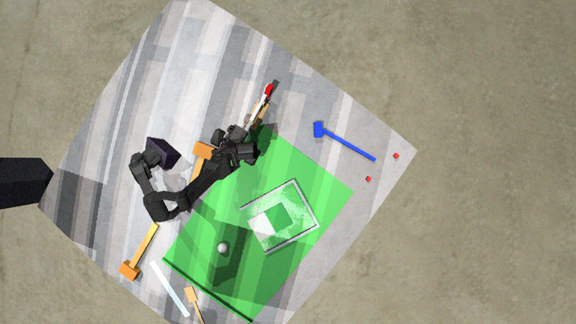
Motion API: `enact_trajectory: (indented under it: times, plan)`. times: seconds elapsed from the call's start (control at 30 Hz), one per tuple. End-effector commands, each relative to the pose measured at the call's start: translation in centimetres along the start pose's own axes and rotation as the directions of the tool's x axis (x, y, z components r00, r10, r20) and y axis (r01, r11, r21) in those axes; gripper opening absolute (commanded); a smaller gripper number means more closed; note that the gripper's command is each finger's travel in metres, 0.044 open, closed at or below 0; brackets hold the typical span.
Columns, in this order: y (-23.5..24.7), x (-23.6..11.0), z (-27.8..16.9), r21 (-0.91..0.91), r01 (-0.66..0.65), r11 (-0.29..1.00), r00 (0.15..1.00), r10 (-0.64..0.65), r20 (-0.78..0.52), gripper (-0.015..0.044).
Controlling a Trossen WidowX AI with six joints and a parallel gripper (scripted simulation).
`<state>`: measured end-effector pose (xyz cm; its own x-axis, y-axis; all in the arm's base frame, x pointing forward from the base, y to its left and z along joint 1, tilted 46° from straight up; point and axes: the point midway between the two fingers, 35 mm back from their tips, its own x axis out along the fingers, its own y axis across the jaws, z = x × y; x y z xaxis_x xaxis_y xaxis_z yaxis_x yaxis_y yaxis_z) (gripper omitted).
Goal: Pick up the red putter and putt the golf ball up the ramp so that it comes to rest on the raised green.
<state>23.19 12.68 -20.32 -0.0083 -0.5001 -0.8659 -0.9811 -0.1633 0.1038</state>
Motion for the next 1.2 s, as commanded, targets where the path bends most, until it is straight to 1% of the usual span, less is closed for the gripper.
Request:
enact_trajectory:
  times: [0.0, 0.03, 0.13, 0.3, 0.43, 0.7, 0.87, 0.9, 1.17]
  plan:
    - [0.0, 0.0, 0.0, 0.001, 0.000, 1.000, 1.000, 0.000, 0.000, 0.0046]
    - [0.0, 0.0, 0.0, 0.001, 0.000, 1.000, 1.000, 0.000, 0.000, 0.0020]
    - [0.0, 0.0, 0.0, 0.001, 0.000, 1.000, 1.000, 0.000, 0.000, 0.0000]
    - [-0.1, -0.4, 0.2, 0.001, 0.000, 1.000, 1.000, 0.000, 0.001, 0.0000]
    - [-0.4, -2.7, 0.9, 0.000, 0.000, 1.000, 1.000, 0.000, 0.003, 0.0000]
    - [-0.1, -9.2, 2.7, -0.001, -0.001, 1.000, 1.000, 0.001, 0.006, 0.0000]
    - [0.0, -9.8, 2.8, -0.001, -0.001, 1.000, 1.000, 0.001, 0.005, 0.0000]
    - [-0.2, -9.1, 2.5, -0.002, 0.010, 1.000, 1.000, -0.010, 0.003, 0.0000]
    - [-1.4, -12.1, -1.4, 0.270, 0.012, 0.963, 1.000, -0.010, -0.009, 0.0000]
